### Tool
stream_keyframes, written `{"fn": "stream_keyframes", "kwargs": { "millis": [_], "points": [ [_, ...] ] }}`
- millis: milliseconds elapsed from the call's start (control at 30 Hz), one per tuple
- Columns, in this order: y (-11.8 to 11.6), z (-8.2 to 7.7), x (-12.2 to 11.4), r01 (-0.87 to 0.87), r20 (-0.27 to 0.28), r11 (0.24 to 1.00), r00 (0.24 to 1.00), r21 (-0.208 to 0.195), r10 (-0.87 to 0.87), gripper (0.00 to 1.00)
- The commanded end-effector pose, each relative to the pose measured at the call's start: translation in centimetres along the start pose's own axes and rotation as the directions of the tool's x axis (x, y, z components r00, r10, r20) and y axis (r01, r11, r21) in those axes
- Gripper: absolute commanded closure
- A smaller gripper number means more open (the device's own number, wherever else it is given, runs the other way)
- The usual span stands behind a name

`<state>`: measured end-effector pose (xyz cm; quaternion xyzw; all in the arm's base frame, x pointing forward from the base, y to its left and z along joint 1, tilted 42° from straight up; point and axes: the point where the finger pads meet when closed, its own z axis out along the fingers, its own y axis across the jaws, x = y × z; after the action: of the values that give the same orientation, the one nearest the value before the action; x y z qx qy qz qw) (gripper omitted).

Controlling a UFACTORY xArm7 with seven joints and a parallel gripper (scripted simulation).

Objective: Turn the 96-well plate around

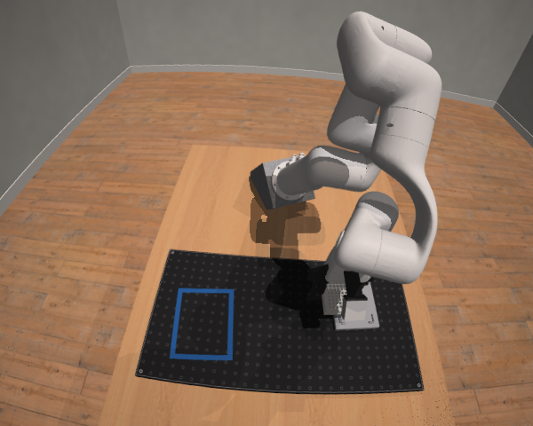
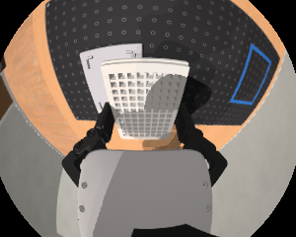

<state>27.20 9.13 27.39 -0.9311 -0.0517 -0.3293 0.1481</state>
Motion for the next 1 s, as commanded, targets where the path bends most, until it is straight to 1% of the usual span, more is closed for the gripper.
{"fn": "stream_keyframes", "kwargs": {
  "millis": [0, 367, 433, 600, 967],
  "points": [
    [-1.4, -0.1, -0.1, 0.001, -0.003, 1.0, 1.0, -0.001, -0.001, 1.0],
    [-5.1, -0.2, -0.7, 0.001, -0.002, 1.0, 1.0, -0.001, -0.002, 1.0],
    [-5.1, -0.2, -0.7, 0.001, -0.002, 1.0, 1.0, -0.001, -0.002, 1.0],
    [-6.6, -0.3, -0.9, 0.002, -0.002, 1.0, 1.0, -0.001, -0.002, 1.0],
    [-6.7, -0.3, -0.9, 0.002, -0.002, 1.0, 1.0, -0.001, -0.002, 1.0]
  ]
}}
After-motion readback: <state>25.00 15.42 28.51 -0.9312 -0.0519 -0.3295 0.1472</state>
